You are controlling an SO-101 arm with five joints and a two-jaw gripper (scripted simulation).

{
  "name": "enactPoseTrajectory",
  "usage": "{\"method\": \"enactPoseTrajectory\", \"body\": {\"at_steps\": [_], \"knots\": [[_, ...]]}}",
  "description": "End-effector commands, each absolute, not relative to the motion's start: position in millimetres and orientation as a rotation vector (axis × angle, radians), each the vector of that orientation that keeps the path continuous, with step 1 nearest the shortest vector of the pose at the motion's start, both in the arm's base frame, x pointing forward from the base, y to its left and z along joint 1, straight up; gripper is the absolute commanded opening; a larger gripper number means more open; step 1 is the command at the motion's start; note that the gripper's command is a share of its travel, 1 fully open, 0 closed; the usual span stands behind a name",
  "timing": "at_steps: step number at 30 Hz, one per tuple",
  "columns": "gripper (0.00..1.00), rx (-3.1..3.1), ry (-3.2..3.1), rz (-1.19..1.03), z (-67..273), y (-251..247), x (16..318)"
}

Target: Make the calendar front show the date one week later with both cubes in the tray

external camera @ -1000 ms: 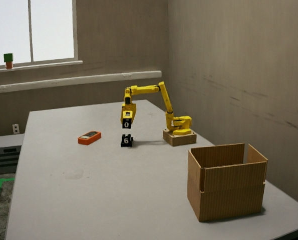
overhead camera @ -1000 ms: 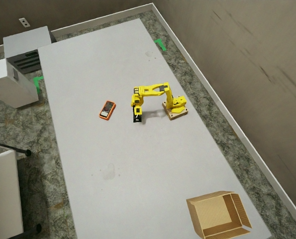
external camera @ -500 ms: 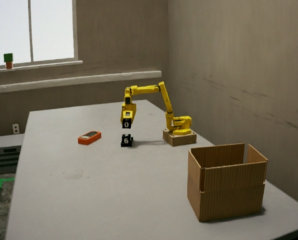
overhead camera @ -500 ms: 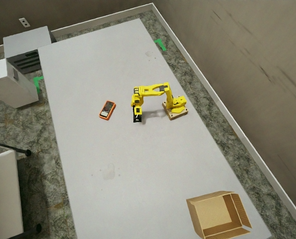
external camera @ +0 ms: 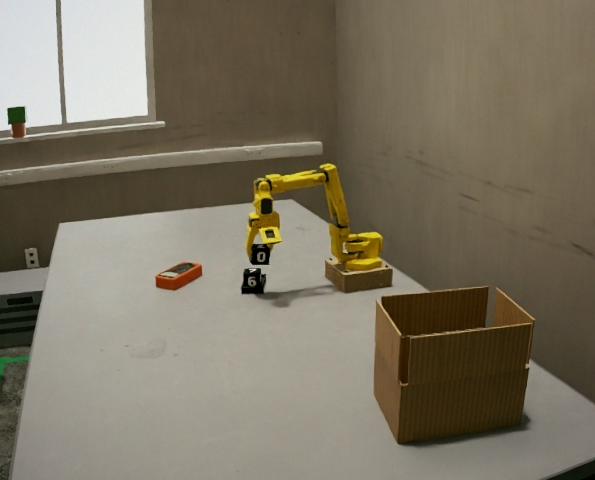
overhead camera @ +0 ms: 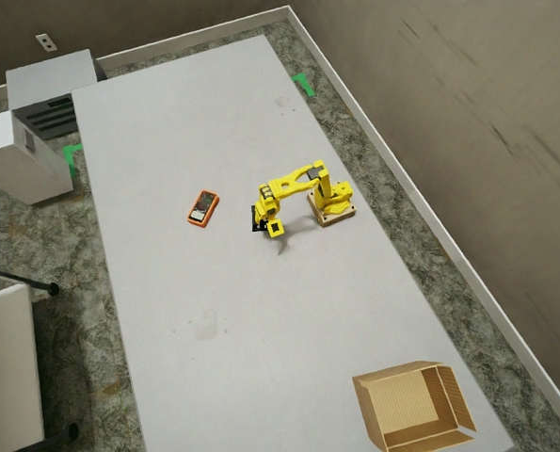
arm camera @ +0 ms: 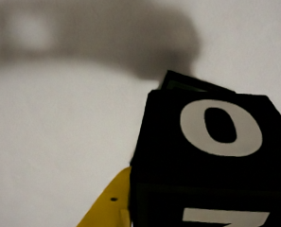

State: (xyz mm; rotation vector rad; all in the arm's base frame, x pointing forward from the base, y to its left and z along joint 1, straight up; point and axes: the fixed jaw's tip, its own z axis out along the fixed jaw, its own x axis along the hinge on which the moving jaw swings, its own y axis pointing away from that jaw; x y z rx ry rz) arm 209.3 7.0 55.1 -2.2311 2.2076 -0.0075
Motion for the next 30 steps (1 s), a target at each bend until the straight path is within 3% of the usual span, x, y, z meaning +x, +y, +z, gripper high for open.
{"method": "enactPoseTrajectory", "body": {"at_steps": [1, 7, 20, 30], "knots": [[0.00, -2.369, 2.033, -0.025, 58, 38, 205], [0.00, -2.510, 1.855, -0.022, 58, 66, 194], [0.00, -2.564, 1.779, -0.021, 58, 77, 189], [0.00, -2.789, 1.399, -0.015, 57, 123, 155]]}}
